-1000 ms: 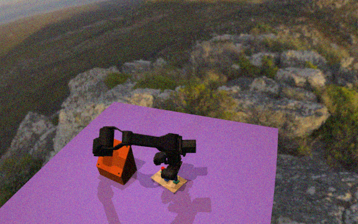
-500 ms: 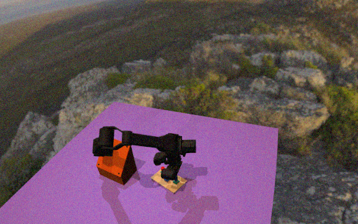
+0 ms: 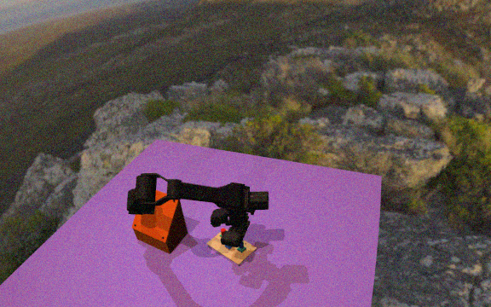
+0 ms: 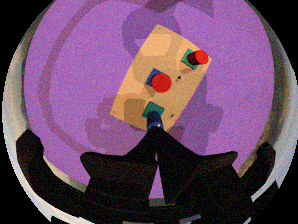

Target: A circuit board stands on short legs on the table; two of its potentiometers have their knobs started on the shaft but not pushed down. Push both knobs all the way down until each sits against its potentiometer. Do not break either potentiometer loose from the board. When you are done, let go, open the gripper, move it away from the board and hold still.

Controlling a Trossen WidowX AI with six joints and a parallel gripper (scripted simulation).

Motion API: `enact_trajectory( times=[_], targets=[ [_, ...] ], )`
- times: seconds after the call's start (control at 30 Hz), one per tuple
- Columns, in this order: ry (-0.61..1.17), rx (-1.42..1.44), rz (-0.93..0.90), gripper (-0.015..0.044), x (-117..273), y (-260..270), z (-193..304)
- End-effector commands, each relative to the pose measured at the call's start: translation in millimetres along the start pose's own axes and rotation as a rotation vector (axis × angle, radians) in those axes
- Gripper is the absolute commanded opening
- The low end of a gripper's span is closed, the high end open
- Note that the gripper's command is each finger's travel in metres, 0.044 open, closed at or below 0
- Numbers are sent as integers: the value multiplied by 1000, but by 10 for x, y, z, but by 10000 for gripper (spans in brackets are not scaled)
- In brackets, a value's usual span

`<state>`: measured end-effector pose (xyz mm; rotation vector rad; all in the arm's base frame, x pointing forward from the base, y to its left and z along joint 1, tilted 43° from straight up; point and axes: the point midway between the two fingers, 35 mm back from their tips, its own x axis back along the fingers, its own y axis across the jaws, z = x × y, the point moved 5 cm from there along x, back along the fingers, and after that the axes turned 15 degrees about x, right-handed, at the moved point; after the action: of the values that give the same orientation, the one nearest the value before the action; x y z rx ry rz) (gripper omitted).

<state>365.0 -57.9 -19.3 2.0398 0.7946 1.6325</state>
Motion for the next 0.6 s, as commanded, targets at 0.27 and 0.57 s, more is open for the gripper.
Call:
enact_trajectory(
  times=[0.27,0.57],
  targets=[
    [-14,-18,5,0,-157,29,12],
    [-14,-18,5,0,-177,29,12]
  ],
)
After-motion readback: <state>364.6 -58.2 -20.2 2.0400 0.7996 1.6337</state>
